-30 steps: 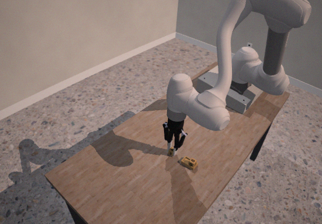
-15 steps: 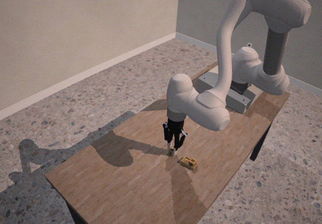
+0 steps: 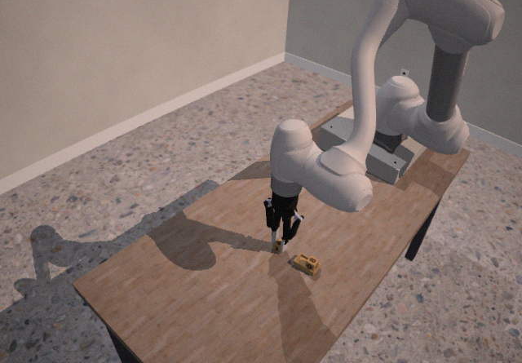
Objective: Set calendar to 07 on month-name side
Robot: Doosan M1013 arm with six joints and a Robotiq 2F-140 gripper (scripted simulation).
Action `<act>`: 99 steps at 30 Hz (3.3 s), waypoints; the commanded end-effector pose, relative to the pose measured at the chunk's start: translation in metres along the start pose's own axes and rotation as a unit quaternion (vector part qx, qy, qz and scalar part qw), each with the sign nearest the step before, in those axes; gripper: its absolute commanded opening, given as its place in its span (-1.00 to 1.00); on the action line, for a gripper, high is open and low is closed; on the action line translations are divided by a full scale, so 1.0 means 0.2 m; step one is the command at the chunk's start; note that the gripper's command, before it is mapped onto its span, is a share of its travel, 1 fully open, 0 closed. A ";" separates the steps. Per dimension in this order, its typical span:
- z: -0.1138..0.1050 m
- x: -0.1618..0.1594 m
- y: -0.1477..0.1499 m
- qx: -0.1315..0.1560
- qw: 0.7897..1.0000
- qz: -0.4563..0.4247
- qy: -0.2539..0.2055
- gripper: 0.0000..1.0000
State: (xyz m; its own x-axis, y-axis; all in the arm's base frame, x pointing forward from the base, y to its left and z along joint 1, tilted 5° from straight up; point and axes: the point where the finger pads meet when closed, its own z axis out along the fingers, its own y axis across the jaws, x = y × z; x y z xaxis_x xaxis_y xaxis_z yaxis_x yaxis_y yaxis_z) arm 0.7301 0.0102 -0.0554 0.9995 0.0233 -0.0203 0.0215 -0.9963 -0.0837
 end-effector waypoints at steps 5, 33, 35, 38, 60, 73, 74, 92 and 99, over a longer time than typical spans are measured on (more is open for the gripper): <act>0.00 0.00 0.00 0.000 1.000 0.000 0.000 -0.51; 0.00 0.00 0.00 0.000 1.000 0.000 0.000 -0.51; 0.00 0.00 0.00 0.000 1.000 0.000 0.000 -0.51; 0.00 0.00 0.00 0.000 1.000 0.000 0.000 -0.51; 0.00 0.00 0.00 0.000 1.000 0.000 0.000 -0.38; 0.00 0.00 0.00 0.000 1.000 0.000 0.000 -0.30; 0.00 0.00 0.00 0.000 1.000 0.000 0.000 -0.30; -0.19 0.00 0.00 0.000 1.000 0.000 0.000 -0.30; -0.37 0.00 0.00 0.000 1.000 0.000 0.000 -0.30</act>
State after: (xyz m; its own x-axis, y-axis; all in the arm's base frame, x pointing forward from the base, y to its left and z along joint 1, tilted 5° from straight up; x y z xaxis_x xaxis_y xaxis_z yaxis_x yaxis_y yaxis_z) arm 0.7315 0.0050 0.0067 0.9995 0.0233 -0.0200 0.0215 -0.9963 -0.0836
